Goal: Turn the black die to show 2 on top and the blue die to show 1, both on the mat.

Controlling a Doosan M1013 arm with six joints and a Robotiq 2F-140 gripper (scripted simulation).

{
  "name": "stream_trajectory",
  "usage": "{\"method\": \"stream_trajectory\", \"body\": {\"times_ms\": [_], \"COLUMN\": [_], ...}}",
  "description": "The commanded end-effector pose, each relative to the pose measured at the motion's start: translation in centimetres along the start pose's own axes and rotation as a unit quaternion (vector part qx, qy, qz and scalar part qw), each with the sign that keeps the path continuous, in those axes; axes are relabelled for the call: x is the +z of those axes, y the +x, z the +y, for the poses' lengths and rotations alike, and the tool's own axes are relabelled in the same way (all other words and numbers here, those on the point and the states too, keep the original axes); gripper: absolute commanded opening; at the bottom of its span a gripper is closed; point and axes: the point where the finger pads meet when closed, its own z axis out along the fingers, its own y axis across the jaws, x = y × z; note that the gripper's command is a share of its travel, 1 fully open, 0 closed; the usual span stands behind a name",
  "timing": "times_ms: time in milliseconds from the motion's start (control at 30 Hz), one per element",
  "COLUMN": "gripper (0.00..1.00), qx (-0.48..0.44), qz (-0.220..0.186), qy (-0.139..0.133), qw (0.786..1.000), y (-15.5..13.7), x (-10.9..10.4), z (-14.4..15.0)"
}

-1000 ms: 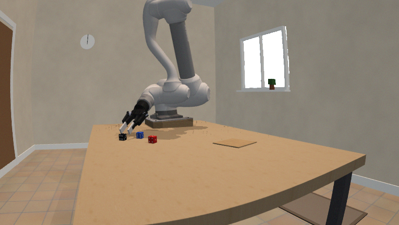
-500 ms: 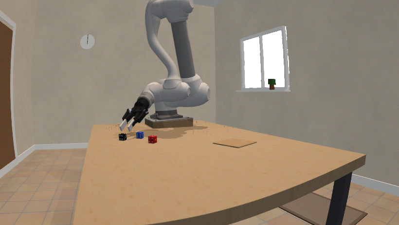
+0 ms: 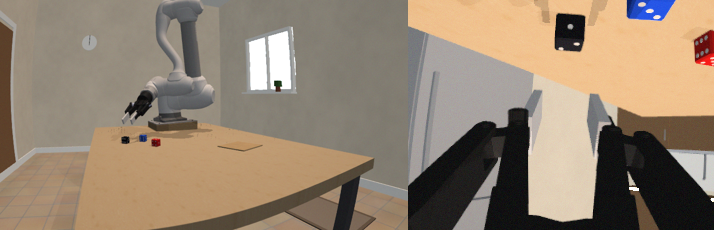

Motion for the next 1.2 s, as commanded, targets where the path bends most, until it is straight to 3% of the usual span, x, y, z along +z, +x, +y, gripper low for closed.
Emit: {"method": "stream_trajectory", "body": {"times_ms": [0,200,333,433,533,600,933,967,1067,1167], "gripper": [0.35,0.35,0.35,0.35,0.35,0.35,0.35,0.35,0.35,0.35], "qx": [0.0,0.0,0.0,0.0,0.0,0.0,0.0,0.0,0.0,0.0], "qz": [0.0,0.019,0.07,0.134,0.135,0.19,0.316,0.345,0.348,0.42], "qy": [0.0,0.0,0.0,0.0,0.0,0.0,0.0,0.0,0.0,0.0], "qw": [1.0,1.0,0.998,0.991,0.991,0.982,0.949,0.939,0.938,0.907], "y": [-0.1,-0.2,-0.8,-1.6,-1.6,-2.2,-3.8,-4.1,-4.1,-5.0], "x": [0.0,0.3,0.4,0.9,0.9,1.4,2.1,2.3,2.3,2.9], "z": [0.0,0.0,0.0,0.0,0.0,0.1,0.1,0.0,0.0,0.0]}}
